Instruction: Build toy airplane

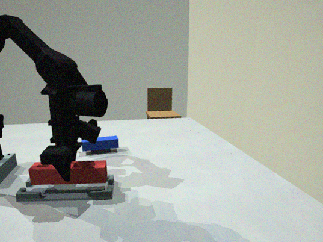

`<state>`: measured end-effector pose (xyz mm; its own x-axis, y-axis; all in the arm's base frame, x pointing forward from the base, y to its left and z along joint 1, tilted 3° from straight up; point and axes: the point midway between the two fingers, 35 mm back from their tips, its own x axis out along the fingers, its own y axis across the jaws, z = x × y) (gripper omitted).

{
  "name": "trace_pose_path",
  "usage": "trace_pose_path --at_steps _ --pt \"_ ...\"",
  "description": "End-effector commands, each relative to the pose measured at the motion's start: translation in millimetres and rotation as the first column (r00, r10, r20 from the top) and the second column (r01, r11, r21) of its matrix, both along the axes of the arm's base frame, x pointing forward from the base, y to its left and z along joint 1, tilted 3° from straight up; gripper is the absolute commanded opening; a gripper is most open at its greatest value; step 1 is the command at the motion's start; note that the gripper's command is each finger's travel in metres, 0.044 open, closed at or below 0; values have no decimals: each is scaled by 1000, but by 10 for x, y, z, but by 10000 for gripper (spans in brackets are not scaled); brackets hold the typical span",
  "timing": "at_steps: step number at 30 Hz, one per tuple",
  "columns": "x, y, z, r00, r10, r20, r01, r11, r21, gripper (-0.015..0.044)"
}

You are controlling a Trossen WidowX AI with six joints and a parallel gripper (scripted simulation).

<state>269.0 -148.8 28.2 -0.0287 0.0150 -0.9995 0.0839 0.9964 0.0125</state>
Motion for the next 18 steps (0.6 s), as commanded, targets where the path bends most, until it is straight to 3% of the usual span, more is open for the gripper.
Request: trace_pose_path --at_steps 1,9,16,18 --pt "-9 -3 -61 1000 4 -2 -4 1000 -3 196" --pt "-17 -1 -148 1000 4 -2 -4 1000 -3 196" --pt "-14 5 -132 1000 0 -2 0 1000 1 149" --pt "-14 5 -132 1000 0 -2 0 1000 1 97"
